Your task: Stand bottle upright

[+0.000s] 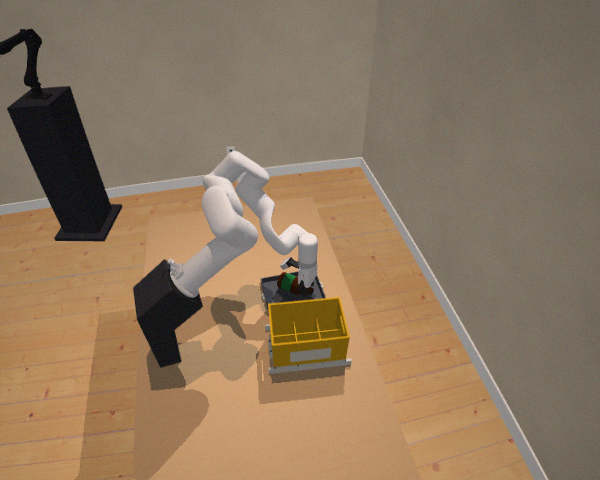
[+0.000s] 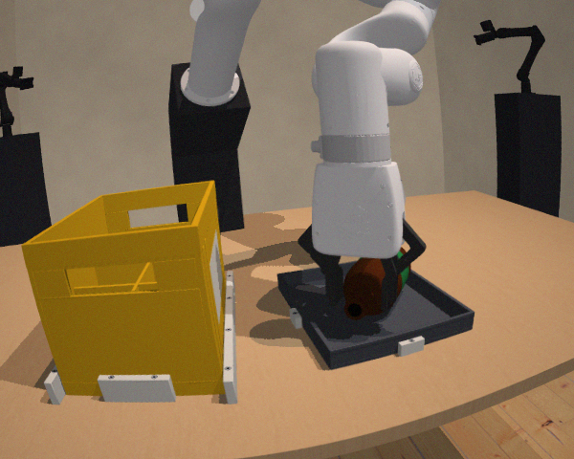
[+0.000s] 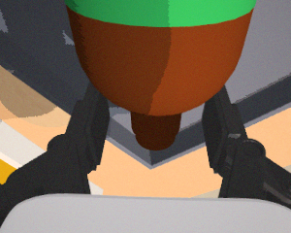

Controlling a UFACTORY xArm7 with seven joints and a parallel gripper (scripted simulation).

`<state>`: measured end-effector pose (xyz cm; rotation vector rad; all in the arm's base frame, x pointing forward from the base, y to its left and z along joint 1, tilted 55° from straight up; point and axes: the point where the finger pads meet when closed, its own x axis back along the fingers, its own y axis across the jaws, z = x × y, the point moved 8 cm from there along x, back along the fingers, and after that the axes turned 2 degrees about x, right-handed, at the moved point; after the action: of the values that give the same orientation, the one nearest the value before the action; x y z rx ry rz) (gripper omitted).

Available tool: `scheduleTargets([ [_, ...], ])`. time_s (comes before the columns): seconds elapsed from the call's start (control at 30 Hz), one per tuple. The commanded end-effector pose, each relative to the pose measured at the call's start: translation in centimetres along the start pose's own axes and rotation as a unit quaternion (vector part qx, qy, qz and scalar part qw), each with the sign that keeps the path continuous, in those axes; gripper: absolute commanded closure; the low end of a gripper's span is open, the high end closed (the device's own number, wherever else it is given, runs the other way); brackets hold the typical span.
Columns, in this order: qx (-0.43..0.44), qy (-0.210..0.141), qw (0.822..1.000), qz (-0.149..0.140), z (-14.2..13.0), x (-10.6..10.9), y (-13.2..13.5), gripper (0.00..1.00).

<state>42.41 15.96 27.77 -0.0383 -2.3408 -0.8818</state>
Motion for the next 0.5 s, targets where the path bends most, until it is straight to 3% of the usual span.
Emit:
scheduleTargets([
  [0.0,0.0,-0.001,1.0,-0.001,-0.06,-0.4,0.05,0.35],
  [0.47,0.0,-0.001,1.0,-0.001,-0.06,-0.76,0.05,0.35],
])
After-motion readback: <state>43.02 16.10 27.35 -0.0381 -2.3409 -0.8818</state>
